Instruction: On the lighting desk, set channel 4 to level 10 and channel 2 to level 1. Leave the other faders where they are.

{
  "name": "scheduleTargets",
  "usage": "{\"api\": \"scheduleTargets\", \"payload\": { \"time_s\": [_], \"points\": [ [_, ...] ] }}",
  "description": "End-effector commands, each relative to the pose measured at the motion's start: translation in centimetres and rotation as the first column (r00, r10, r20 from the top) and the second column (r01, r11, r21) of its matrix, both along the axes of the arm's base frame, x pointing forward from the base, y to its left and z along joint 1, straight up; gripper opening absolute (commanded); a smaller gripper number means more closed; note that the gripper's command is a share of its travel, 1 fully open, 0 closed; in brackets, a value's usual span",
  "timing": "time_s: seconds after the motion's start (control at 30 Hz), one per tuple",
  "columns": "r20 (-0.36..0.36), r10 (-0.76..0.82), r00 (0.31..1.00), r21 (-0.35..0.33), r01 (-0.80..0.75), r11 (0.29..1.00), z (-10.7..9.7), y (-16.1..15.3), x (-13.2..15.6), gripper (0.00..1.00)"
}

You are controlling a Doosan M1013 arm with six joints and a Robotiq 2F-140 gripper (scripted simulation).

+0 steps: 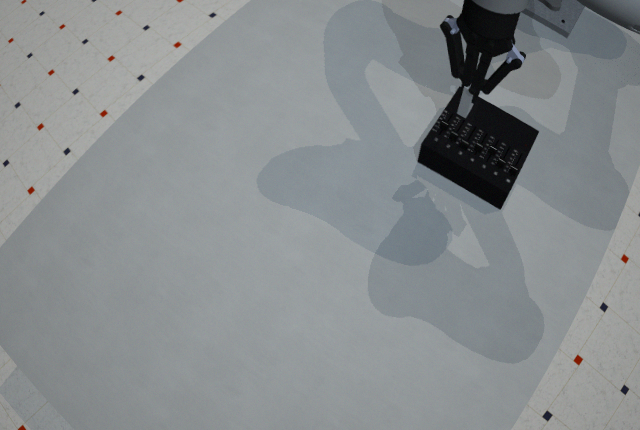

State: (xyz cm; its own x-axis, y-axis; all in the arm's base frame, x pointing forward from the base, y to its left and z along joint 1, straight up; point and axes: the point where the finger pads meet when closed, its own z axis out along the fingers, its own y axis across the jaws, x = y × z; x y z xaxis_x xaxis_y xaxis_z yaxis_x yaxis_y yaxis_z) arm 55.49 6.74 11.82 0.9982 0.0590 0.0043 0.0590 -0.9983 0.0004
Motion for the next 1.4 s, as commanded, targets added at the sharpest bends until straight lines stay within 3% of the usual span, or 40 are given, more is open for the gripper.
{"api": "scheduleTargets", "payload": {
  "time_s": [0.0, 0.4, 0.57, 0.73, 0.8, 0.87, 1.03, 1.3, 1.37],
  "points": [
    [0.0, 0.0, 1.0, 0.0, 0.0, 1.0, 0.0, 0.0, 0.0, 0.1],
    [0.0, 0.053, 0.999, 0.0, -0.053, 0.999, 0.0, 0.1, 0.1, 0.1],
    [0.0, 0.227, 0.974, -0.001, -0.227, 0.974, 0.0, 0.3, 0.3, 0.1],
    [-0.001, 0.498, 0.867, -0.003, -0.498, 0.867, 0.0, 0.8, 0.8, 0.1],
    [-0.001, 0.498, 0.867, -0.003, -0.498, 0.867, 0.0, 0.8, 0.8, 0.1],
    [-0.001, 0.647, 0.763, -0.004, -0.647, 0.763, 0.0, 1.0, 1.0, 0.1],
    [-0.01, 0.803, 0.596, -0.016, -0.803, 0.595, -0.1, 1.7, 1.6, 0.1],
    [-0.03, 0.97, 0.239, -0.027, -0.971, 0.238, -0.2, 3.0, 2.8, 0.1],
    [-0.03, 0.97, 0.239, -0.027, -0.971, 0.238, -0.2, 3.0, 2.8, 0.1]
  ]
}}
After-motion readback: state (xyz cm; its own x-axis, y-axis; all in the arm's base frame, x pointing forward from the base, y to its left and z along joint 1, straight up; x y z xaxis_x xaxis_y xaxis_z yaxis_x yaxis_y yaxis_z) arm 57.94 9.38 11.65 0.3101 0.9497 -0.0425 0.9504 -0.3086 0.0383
